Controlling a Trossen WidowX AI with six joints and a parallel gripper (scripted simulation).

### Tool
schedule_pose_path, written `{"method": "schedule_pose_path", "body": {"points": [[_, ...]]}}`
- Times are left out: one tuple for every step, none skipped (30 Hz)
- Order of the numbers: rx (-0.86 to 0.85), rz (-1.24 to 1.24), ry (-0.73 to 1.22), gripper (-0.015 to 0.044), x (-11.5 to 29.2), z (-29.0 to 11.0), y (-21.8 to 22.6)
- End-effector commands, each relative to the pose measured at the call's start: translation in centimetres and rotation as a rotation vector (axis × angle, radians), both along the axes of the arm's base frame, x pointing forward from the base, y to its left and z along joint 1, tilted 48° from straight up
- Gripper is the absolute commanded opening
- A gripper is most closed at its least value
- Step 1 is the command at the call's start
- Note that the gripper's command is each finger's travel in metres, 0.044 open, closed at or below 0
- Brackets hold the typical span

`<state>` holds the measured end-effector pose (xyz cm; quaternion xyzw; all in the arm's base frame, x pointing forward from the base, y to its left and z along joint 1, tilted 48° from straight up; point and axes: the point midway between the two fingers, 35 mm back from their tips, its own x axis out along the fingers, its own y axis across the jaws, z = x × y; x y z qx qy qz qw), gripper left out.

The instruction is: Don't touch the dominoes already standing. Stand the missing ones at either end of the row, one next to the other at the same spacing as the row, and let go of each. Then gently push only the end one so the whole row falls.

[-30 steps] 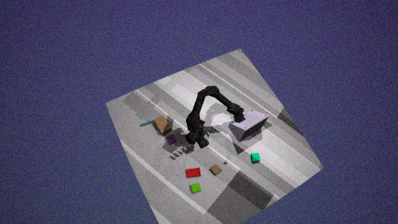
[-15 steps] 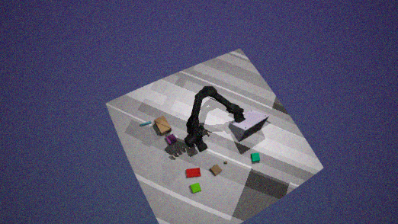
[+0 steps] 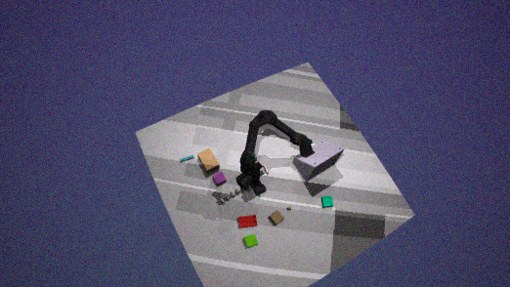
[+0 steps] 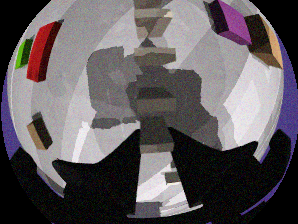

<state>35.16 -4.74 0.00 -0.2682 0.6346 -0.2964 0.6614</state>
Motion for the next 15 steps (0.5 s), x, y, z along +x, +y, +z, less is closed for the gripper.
{"method": "schedule_pose_path", "body": {"points": [[-0.004,0.004,0.002,0.016,0.03,0.03,-0.05],[-0.004,0.004,0.002,0.0186,0.03,0.03,-0.05],[-0.004,0.004,0.002,0.0212,0.03,0.03,-0.05],[-0.004,0.004,0.002,0.0238,0.03,0.03,-0.05],[-0.004,0.004,0.002,0.0265,0.03,0.03,-0.05],[-0.004,0.004,0.002,0.0291,0.03,0.03,-0.05],[-0.004,0.004,0.002,0.0317,0.03,0.03,-0.05],[-0.004,0.004,0.002,0.0343,0.03,0.03,-0.05],[-0.004,0.004,0.002,0.037,0.03,0.03,-0.05],[-0.004,0.004,0.002,0.0396,0.03,0.03,-0.05],[-0.004,0.004,0.002,0.0422,0.03,0.03,-0.05],[-0.004,0.004,0.002,0.044,0.03,0.03,-0.05],[-0.004,0.004,0.002,0.044,0.03,0.03,-0.05],[-0.004,0.004,0.002,0.044,0.03,0.03,-0.05],[-0.003,0.004,0.002,0.044,0.08,0.18,0.15]]}}
